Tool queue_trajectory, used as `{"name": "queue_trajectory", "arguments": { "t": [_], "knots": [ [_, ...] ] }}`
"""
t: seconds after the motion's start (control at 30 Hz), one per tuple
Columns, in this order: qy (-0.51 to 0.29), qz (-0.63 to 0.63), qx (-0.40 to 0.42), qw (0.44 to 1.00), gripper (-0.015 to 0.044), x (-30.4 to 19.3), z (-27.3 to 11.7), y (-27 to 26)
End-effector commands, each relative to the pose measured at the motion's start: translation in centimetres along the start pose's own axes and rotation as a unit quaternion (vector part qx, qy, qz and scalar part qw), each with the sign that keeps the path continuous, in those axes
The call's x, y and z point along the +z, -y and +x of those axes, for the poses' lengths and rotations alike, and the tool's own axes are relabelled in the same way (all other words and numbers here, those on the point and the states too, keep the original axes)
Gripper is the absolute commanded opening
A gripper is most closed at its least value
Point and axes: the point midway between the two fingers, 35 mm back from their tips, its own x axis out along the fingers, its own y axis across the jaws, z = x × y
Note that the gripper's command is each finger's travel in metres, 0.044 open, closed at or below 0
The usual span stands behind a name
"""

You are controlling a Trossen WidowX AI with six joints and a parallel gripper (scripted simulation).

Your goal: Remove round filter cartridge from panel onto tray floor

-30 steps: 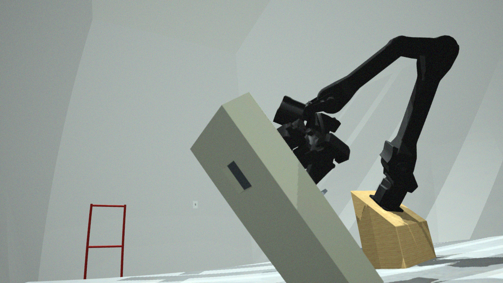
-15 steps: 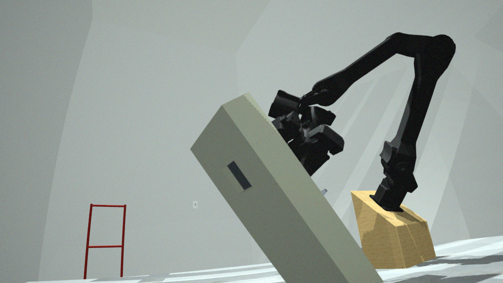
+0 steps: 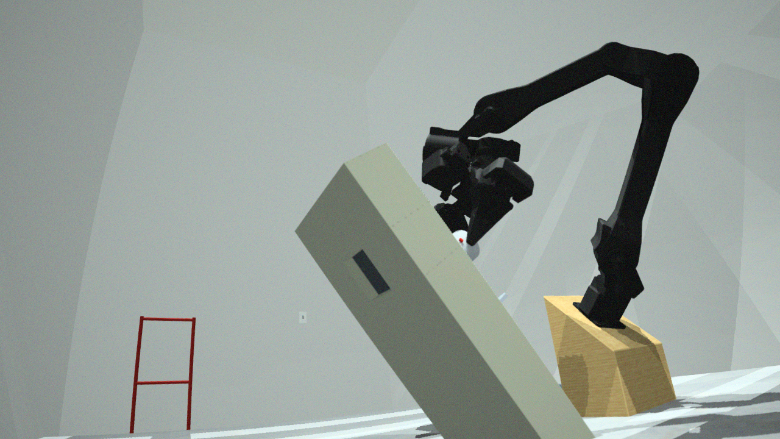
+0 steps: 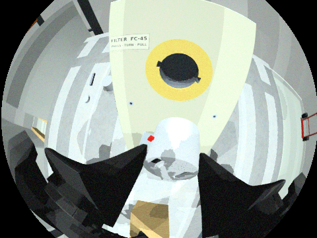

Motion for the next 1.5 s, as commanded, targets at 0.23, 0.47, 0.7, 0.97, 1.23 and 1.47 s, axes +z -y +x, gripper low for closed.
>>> {"name": "queue_trajectory", "arguments": {
  "t": [0.23, 0.47, 0.7, 0.97, 1.23, 1.47],
  "knots": [
    [0.005, -0.007, 0.0, 1.0, 0.0, 0.4, -3.3, 0.8],
    [0.005, -0.007, -0.001, 1.0, 0.0, 0.6, -2.9, 4.0],
    [0.005, -0.008, -0.001, 1.0, 0.0, 0.3, -2.3, 7.3],
    [-0.003, 0.026, -0.013, 1.0, 0.0, -0.5, -2.3, 8.7],
    [-0.018, 0.181, -0.105, 0.978, 0.0, -3.3, -4.2, 14.5],
    [-0.012, 0.321, -0.185, 0.929, 0.0, -6.3, -6.4, 19.2]
  ]
}}
